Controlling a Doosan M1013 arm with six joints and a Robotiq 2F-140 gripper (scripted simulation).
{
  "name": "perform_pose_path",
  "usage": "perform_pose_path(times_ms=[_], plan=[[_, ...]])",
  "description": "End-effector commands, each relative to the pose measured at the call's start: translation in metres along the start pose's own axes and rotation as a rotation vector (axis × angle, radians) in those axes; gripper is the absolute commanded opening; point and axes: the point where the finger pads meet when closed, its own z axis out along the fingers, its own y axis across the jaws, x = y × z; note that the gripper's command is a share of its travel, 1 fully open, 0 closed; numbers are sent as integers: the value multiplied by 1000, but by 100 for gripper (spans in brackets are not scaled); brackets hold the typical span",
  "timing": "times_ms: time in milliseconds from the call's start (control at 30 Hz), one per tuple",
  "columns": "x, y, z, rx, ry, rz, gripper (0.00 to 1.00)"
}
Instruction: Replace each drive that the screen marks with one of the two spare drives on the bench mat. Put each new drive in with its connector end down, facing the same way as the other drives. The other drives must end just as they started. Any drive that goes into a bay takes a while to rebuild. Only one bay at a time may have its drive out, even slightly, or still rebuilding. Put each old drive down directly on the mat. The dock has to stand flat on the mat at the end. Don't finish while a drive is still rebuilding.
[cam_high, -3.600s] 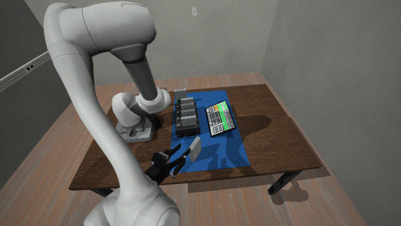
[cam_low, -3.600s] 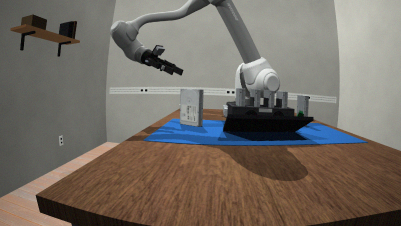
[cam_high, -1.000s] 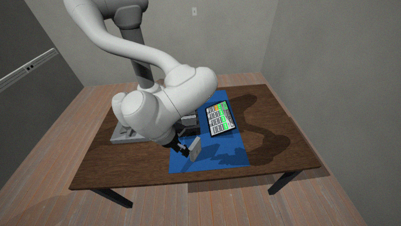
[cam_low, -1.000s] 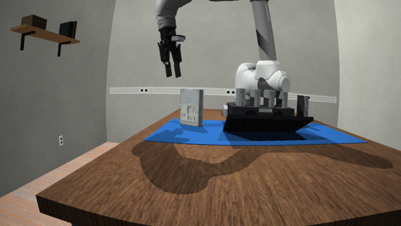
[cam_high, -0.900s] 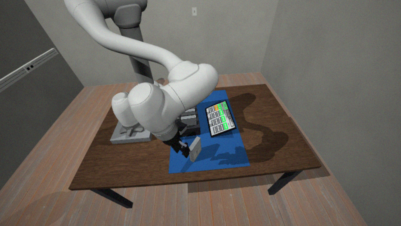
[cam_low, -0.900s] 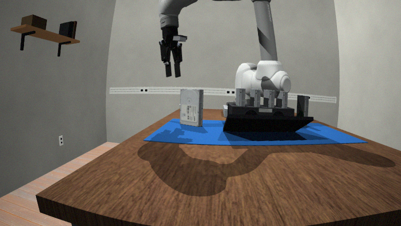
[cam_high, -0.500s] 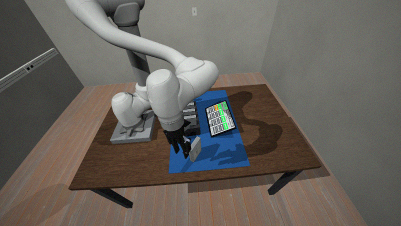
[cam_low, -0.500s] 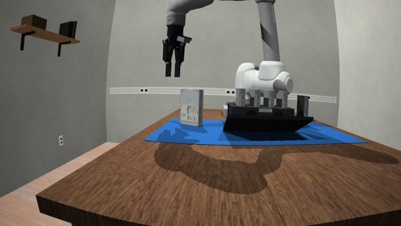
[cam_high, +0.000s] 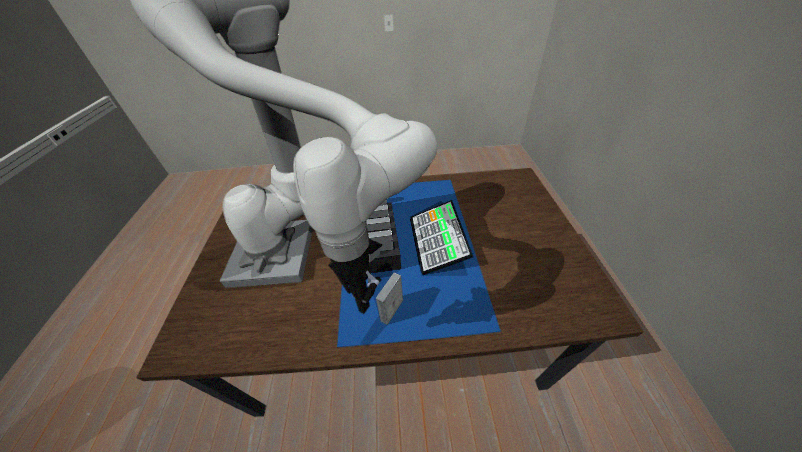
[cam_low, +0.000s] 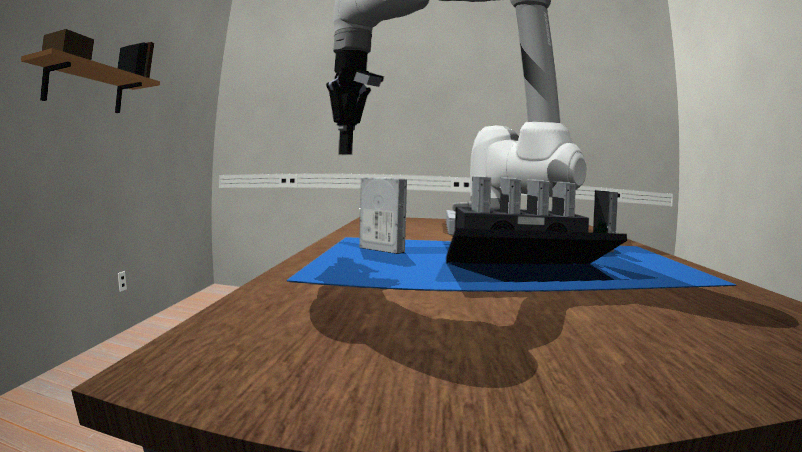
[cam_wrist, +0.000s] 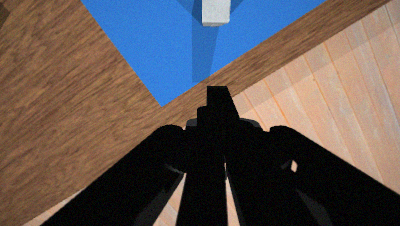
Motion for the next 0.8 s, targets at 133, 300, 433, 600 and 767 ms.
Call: perform_pose_path(times_ms=[133, 300, 433, 600, 767], plan=[[0, 0, -1, -1, 0, 0, 10], [0, 0, -1, -1, 0, 0, 10], [0, 0, -1, -1, 0, 0, 10], [0, 0, -1, -1, 0, 0, 10], [14, -2, -1, -1, 0, 21, 10]])
